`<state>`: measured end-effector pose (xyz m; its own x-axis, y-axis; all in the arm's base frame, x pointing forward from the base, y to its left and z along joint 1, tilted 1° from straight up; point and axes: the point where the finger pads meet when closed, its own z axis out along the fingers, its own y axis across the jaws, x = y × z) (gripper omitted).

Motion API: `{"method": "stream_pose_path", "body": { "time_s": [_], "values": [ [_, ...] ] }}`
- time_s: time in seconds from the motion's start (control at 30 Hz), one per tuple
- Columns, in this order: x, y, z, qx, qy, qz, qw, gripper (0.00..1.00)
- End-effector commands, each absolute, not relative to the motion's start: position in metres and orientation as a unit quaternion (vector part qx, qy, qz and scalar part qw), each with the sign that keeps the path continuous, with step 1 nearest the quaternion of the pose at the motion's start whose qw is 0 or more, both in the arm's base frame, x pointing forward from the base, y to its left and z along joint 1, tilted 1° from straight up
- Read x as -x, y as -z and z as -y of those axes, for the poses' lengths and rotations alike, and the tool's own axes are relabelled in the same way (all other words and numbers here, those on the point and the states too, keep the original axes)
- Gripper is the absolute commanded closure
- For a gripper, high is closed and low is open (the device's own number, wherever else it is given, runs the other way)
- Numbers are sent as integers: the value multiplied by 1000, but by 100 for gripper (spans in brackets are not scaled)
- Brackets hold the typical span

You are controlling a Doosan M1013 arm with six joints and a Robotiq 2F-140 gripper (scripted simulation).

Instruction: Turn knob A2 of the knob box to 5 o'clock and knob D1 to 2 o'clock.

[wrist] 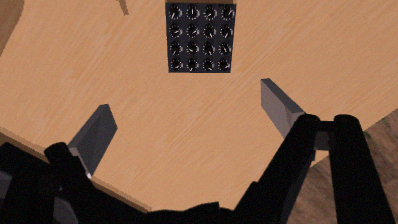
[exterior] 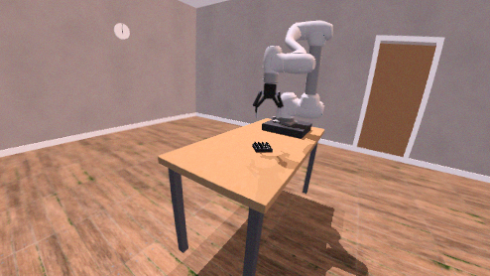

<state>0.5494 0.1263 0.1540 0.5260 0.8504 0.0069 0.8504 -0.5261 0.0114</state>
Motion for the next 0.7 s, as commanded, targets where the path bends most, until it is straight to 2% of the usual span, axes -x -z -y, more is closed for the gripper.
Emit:
{"method": "stream_pose_path", "body": {
  "time_s": [0.0, 0.67],
  "values": [
    [-544, -154, -120, -873, -6, -487, 3, 0],
    [-533, -154, -108, -873, -6, -487, 3, 0]
  ]
}}
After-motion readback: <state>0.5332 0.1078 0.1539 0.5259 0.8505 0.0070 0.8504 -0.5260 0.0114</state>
